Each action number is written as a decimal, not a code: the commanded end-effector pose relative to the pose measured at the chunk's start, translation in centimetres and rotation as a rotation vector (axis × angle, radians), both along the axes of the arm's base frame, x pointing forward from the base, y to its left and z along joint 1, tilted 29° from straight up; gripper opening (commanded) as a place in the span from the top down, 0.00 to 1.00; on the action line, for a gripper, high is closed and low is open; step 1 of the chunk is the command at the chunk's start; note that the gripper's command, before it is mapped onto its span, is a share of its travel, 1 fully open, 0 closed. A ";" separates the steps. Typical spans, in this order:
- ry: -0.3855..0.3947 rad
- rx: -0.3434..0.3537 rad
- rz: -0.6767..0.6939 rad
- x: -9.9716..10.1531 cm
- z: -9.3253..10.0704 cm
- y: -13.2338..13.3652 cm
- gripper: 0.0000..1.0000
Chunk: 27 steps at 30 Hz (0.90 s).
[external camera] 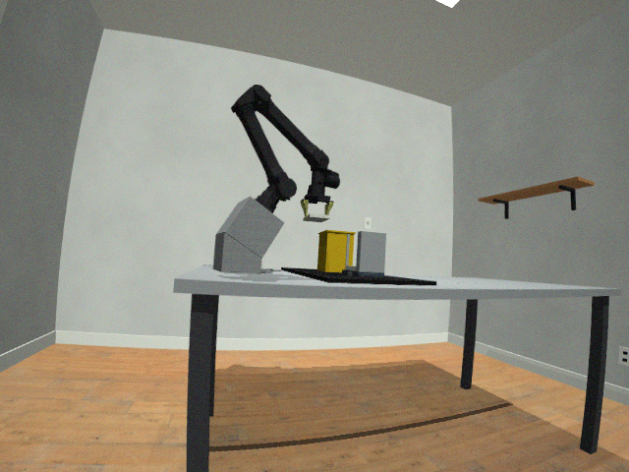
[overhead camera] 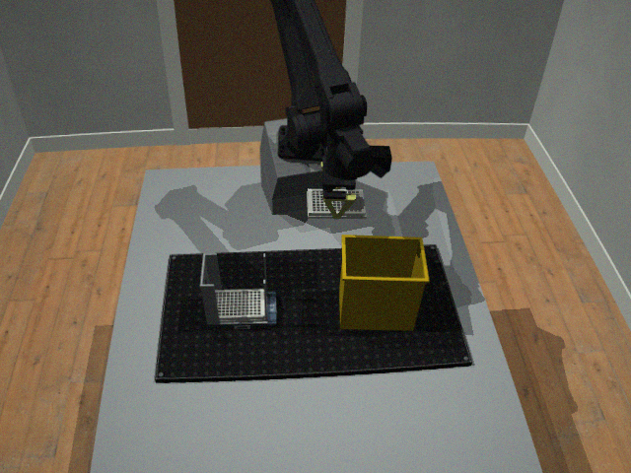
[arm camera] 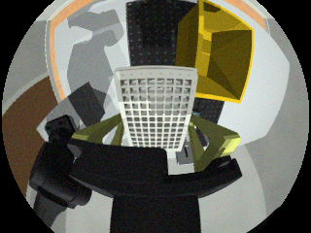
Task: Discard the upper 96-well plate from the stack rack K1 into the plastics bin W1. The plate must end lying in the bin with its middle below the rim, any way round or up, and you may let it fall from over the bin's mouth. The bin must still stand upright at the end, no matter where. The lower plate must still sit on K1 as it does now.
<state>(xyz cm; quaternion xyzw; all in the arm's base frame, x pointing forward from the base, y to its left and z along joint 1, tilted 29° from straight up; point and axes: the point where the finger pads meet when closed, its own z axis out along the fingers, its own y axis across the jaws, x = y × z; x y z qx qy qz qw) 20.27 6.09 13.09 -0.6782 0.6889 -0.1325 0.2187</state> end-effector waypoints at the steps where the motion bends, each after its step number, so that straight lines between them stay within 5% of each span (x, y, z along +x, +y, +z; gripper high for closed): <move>1: 0.006 0.039 -0.034 -0.9 0.1 1.0 1.00; 11: 0.013 0.035 -0.034 -2.3 0.0 3.1 1.00; 27: 0.009 0.038 -0.046 -2.0 0.0 2.9 1.00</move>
